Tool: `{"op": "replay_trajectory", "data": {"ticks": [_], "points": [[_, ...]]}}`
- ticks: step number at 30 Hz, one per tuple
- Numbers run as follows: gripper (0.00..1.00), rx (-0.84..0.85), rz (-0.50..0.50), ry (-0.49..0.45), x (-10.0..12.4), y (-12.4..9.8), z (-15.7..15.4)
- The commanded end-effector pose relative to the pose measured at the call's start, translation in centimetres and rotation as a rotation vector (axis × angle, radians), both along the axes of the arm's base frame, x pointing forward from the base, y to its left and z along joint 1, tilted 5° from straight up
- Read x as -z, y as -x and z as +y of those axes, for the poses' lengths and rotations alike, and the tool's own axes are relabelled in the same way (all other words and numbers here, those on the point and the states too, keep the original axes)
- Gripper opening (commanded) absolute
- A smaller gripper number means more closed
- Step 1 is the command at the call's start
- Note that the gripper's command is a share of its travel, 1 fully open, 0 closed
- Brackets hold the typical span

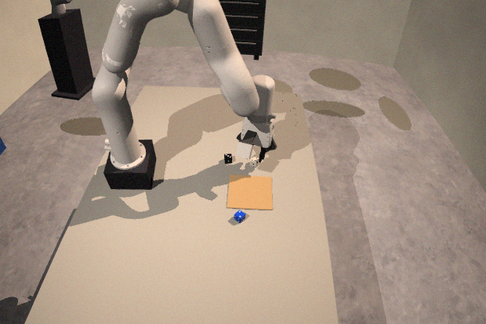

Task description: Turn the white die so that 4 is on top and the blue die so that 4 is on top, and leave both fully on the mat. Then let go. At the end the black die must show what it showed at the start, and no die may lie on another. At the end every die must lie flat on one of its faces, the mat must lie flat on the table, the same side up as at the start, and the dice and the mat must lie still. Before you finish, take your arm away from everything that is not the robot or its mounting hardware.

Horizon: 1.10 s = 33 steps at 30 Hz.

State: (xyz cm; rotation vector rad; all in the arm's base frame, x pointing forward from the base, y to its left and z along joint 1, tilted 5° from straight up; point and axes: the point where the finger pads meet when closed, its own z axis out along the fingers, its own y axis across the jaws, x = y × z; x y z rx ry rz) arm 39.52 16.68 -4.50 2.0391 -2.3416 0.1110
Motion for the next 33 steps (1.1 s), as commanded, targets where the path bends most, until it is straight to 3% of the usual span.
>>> {"op": "replay_trajectory", "data": {"ticks": [1,20,33], "points": [[0.42,0.000,-0.003,-0.002,0.0,-0.1,0.1],[0.42,0.000,-0.003,-0.002,2.5,-0.2,-0.1],[0.42,0.000,-0.003,-0.002,2.8,-0.2,-0.1]]}}
